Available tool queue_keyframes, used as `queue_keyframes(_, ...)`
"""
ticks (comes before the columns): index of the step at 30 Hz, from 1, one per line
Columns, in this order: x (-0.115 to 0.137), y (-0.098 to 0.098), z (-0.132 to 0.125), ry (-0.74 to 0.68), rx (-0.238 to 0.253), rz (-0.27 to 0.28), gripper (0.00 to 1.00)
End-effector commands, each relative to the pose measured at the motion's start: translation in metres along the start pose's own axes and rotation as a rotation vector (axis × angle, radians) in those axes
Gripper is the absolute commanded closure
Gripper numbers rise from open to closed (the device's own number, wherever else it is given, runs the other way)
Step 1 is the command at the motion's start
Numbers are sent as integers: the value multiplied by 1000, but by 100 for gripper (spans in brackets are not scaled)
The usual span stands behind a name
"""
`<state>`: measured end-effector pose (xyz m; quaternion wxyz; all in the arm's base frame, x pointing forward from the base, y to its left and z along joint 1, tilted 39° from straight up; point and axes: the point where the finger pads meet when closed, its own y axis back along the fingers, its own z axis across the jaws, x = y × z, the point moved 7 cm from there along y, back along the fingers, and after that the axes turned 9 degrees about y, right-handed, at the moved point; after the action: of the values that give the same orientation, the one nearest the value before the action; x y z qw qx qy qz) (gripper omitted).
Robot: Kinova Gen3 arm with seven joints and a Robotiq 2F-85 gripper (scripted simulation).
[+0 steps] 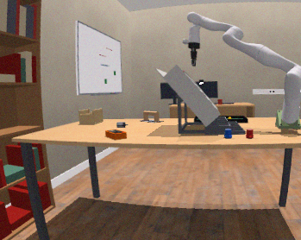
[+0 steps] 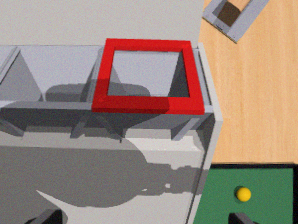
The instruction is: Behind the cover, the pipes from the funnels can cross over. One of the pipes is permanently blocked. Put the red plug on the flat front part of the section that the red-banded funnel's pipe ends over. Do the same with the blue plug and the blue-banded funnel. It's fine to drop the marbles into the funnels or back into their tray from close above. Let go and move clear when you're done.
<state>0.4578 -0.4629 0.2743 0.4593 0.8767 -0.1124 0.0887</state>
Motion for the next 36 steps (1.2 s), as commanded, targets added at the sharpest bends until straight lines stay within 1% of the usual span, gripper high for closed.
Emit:
queue_keyframes(1,-49,3,-6,-2,23,-52,0)
queue_keyframes(8,-49,3,-6,-2,23,-52,0)
queue_keyframes(9,-65,4,-7,-1,43,-79,0)
queue_keyframes(25,-65,4,-7,-1,43,-79,0)
queue_keyframes(26,-101,-18,-63,-3,45,-80,0)
queue_keyframes(29,-102,-19,-66,-3,45,-80,0)
queue_keyframes(31,-106,-21,-73,-3,45,-80,0)
queue_keyframes(33,-112,-25,-83,-3,45,-80,0)
queue_keyframes(36,-126,-34,-105,-3,45,-80,0)
